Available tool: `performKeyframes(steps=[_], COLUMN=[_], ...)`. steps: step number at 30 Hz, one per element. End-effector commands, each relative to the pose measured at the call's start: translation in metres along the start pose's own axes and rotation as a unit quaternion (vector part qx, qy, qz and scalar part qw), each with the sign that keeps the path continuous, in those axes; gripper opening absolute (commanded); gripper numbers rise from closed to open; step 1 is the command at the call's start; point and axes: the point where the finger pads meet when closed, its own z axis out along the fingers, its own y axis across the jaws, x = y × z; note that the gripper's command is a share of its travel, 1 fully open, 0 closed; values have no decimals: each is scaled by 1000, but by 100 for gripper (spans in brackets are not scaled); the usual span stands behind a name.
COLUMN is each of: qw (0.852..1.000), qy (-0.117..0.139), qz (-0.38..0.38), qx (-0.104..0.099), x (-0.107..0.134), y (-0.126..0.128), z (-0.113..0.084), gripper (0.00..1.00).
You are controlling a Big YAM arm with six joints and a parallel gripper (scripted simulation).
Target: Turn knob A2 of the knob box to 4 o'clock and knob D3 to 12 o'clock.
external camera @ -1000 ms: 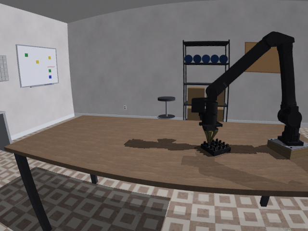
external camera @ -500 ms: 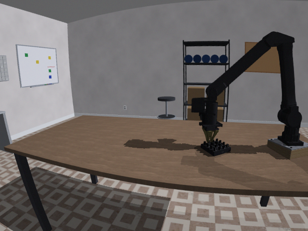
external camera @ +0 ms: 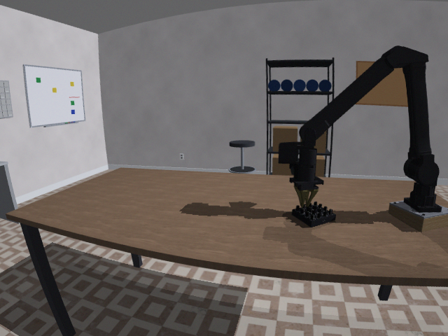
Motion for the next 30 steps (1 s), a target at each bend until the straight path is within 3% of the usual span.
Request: performKeyframes(steps=[1,4,8,20,25,30], qw=[1000,1000,999,999,1000,1000], qy=[-2,-4,-12,-12,-5,-5], qz=[2,2,3,1,-2,-1], qx=[-5,-9,-33,-34,-13,-14], x=[0,-1,-7,-5,1,0], y=[3,6,24,24,12,13], z=[1,-9,-35,-63,-50,-50], gripper=[18,18,18,18,18,18])
